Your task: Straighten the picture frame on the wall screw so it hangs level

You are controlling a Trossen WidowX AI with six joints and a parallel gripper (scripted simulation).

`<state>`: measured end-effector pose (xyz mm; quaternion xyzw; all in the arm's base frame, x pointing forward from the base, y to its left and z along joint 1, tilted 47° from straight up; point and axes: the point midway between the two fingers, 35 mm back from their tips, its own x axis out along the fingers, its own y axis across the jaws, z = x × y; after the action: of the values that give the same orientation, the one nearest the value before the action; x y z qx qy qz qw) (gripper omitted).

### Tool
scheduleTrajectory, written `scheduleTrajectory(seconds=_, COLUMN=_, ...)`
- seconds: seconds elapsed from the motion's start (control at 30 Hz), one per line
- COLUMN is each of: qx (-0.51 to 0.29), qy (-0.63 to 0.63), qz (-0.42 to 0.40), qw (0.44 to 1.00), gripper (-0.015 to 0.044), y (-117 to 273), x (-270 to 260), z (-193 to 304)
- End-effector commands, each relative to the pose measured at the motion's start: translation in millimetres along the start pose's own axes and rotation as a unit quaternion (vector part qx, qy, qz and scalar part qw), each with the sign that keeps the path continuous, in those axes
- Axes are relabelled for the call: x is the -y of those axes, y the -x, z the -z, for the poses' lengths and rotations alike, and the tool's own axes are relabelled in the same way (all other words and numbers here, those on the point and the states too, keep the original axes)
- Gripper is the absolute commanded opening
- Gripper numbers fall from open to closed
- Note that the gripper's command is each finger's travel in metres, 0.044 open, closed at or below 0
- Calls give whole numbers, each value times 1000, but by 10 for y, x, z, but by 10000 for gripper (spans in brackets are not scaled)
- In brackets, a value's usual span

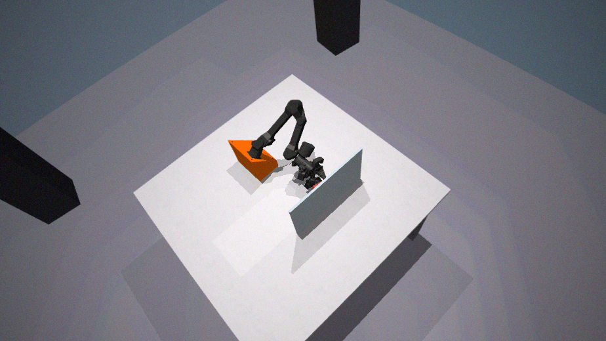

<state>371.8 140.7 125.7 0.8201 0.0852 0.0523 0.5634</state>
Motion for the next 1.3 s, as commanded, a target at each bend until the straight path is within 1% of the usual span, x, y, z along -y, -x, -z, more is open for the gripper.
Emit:
scheduleTrajectory(seconds=0.0, qx=-2, qy=3, qz=1, qw=1000, gripper=96, y=-3, x=4, z=6)
scheduleTrajectory(seconds=0.23, qx=-2, qy=3, qz=1, qw=1000, gripper=49, y=-3, x=4, z=6)
scheduleTrajectory(seconds=0.3, qx=-2, qy=3, qz=1, qw=1000, gripper=0, y=-3, x=4, z=6)
scheduleTrajectory(seconds=1.27, qx=-2, qy=3, qz=1, qw=1000, gripper=0, y=-2, x=-53, z=0)
